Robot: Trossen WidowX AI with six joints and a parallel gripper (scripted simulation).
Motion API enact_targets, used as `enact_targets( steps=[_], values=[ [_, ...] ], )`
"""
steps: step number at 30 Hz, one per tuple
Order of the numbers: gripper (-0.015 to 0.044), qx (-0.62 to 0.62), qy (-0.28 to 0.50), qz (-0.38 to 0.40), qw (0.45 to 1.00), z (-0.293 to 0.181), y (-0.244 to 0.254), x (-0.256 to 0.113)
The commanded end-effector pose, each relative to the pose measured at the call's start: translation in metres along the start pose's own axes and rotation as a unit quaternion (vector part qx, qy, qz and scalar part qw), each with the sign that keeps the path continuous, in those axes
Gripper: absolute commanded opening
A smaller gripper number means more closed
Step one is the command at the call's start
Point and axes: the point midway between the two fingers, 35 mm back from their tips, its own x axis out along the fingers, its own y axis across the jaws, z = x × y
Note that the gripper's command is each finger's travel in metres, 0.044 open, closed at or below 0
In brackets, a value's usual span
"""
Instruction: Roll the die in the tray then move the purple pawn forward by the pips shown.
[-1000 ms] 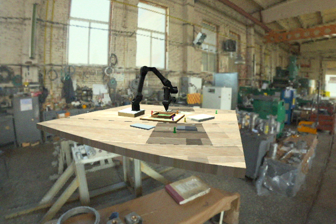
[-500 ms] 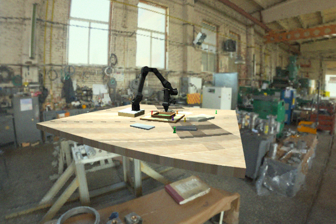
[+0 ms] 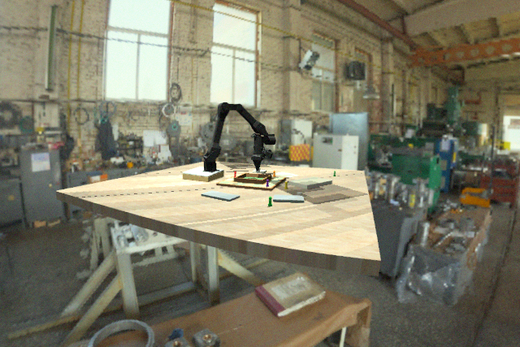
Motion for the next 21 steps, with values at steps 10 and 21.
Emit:
enact_targets(
  steps=[10, 21],
  values=[
    [0.0, 0.001, -0.008, 0.003, 1.0, -0.004, -0.004, -0.09],
    [0.0, 0.014, -0.007, 0.003, 1.0, 0.002, -0.026, -0.096]
  ],
)
